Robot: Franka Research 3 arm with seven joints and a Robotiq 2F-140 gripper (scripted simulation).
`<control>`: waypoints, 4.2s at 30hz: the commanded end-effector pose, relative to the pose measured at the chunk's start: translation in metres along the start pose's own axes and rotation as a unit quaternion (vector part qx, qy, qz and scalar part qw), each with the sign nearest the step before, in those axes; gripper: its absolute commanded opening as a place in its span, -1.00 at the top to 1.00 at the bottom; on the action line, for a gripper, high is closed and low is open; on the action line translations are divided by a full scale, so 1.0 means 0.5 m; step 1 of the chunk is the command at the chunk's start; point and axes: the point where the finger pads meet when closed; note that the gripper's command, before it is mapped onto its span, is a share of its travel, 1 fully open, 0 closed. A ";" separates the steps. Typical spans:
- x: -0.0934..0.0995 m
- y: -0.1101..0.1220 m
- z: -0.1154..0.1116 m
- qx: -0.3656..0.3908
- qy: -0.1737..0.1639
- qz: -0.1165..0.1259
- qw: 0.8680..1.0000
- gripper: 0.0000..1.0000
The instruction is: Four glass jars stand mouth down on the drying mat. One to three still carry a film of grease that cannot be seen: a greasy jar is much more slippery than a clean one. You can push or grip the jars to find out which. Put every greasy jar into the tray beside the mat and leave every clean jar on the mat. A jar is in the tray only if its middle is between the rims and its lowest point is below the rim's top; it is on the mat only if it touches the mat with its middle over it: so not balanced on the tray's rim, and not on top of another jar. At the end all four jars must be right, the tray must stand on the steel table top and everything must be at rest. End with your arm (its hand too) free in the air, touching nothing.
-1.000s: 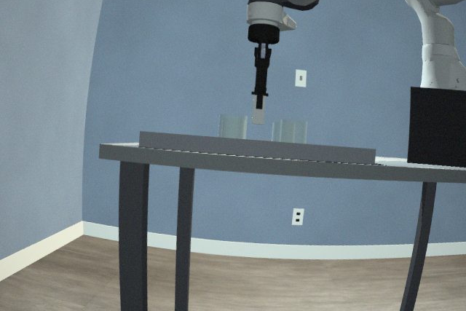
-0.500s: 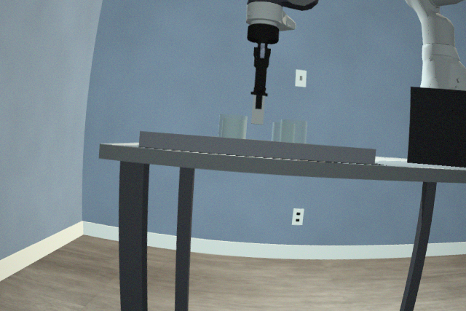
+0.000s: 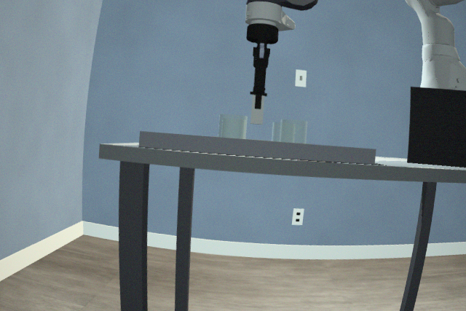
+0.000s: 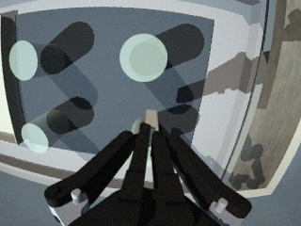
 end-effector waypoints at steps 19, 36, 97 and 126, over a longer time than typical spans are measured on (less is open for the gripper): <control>-0.001 -0.003 -0.006 0.001 0.001 0.001 1.000 1.00; -0.001 -0.002 -0.010 0.001 0.001 0.001 1.000 1.00; 0.003 0.002 -0.024 0.001 0.001 0.001 1.000 1.00; 0.008 0.003 -0.030 0.001 0.001 0.001 1.000 1.00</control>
Point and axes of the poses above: the point where the finger pads meet when closed, its own x axis back along the fingers, its own y axis across the jaws, z = x × y, and after that the axes turned 15 degrees about -x, right-handed
